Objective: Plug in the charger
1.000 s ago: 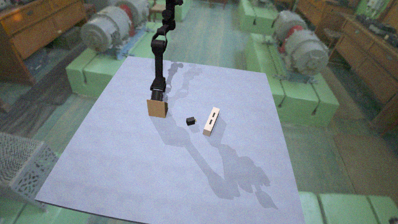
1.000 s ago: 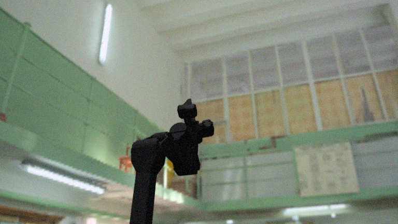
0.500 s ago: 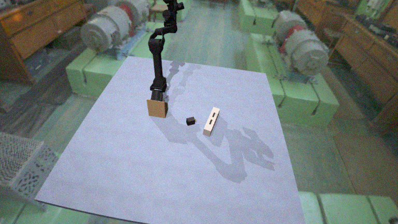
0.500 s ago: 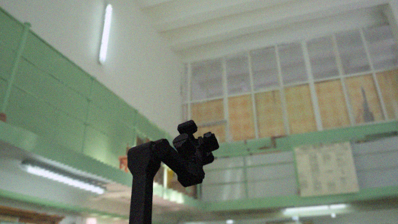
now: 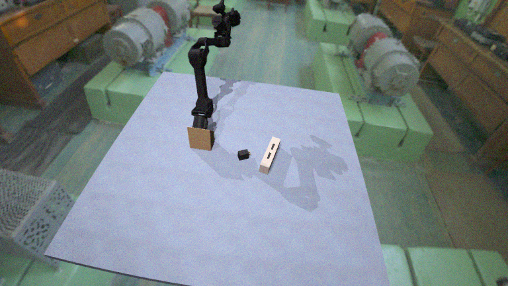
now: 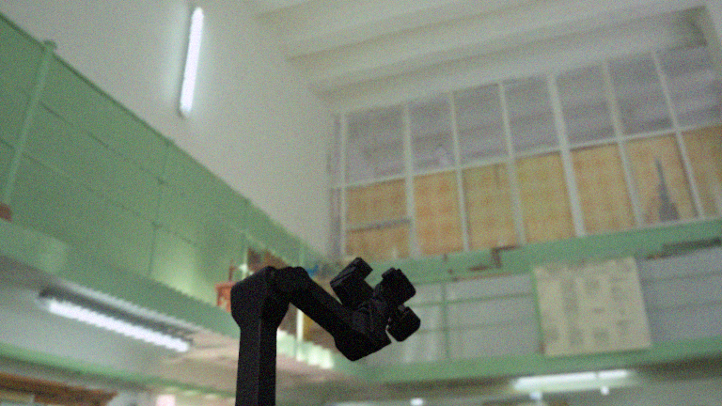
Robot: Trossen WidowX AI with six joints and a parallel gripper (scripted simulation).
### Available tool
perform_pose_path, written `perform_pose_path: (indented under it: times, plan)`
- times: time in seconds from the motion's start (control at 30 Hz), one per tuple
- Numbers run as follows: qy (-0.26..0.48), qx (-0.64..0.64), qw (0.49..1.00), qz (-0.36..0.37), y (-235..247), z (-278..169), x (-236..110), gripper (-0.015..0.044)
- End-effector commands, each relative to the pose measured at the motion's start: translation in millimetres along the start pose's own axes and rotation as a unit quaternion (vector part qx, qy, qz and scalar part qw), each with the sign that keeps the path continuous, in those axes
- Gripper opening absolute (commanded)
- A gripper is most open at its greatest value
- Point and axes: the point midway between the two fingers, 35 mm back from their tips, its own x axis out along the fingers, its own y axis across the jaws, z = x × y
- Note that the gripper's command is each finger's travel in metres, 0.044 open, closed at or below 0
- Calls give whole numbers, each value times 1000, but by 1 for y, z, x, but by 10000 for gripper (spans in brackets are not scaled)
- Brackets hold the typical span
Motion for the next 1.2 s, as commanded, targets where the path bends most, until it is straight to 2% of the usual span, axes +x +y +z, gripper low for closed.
perform_pose_path:
  times: [0.0, 0.27, 0.57, 0.93, 1.17]
  plan:
    - [14, -44, 998, -42, -30, -4, -5, 440]
    - [45, -140, 980, -130, -92, -2, -22, 440]
    - [89, -238, 938, -237, -167, 10, -57, 440]
    - [129, -339, 877, -315, -212, 37, -93, 440]
    - [173, -387, 818, -388, -257, 59, -137, 440]
